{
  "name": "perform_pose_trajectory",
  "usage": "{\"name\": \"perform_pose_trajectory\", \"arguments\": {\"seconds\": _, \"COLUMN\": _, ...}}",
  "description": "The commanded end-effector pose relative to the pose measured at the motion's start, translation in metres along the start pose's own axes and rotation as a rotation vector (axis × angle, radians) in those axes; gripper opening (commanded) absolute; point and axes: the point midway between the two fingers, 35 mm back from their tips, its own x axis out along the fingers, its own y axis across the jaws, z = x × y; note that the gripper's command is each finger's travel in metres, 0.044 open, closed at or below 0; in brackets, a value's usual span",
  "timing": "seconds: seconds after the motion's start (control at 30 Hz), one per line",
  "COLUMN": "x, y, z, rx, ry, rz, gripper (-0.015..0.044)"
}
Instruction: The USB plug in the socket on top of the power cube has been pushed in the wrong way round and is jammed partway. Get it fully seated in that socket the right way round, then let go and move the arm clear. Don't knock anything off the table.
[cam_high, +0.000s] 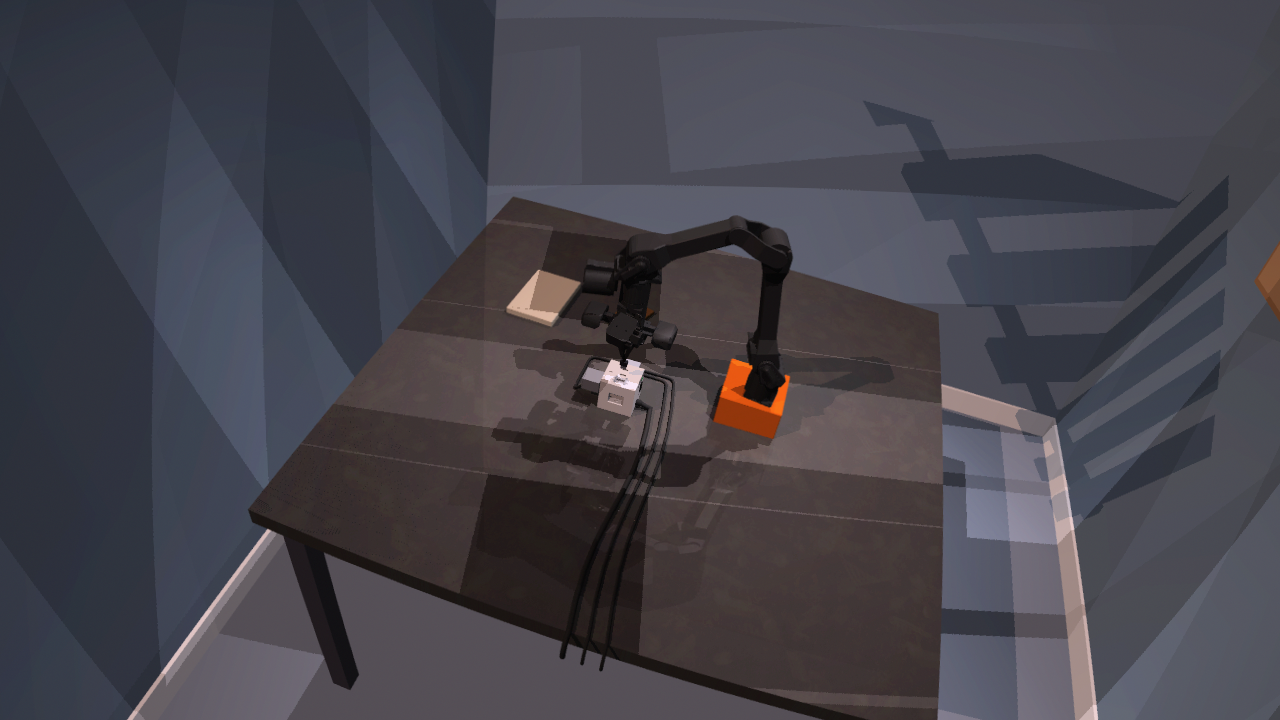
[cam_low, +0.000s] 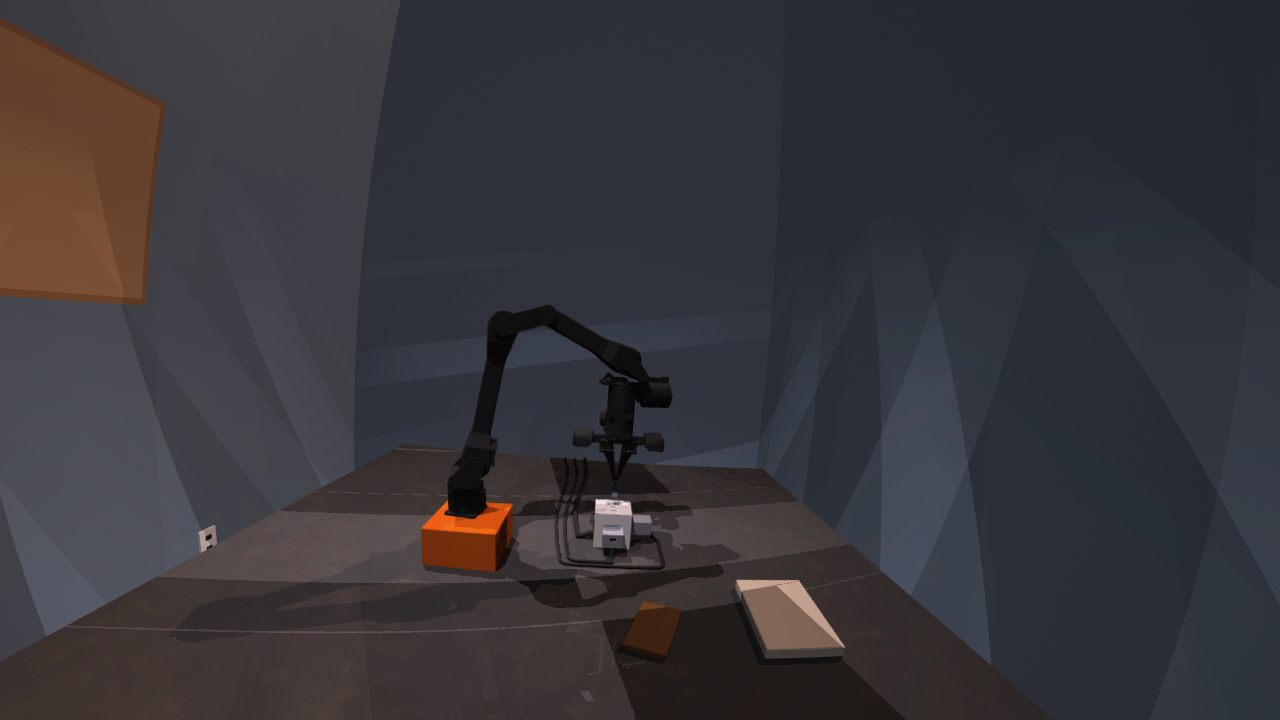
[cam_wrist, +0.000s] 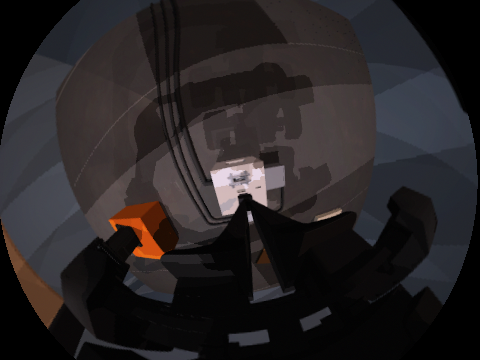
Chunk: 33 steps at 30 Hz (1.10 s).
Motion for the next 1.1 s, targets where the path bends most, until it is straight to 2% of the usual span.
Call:
{"name": "perform_pose_trajectory", "arguments": {"seconds": 0.0, "x": 0.0004, "y": 0.0000, "z": 0.0000, "rx": -0.016, "ry": 0.000, "rz": 0.000, "gripper": 0.0000}}
{"name": "perform_pose_trajectory", "arguments": {"seconds": 1.07, "x": 0.0029, "y": 0.0003, "z": 0.0017, "rx": -0.011, "ry": -0.020, "rz": 0.000, "gripper": 0.0000}}
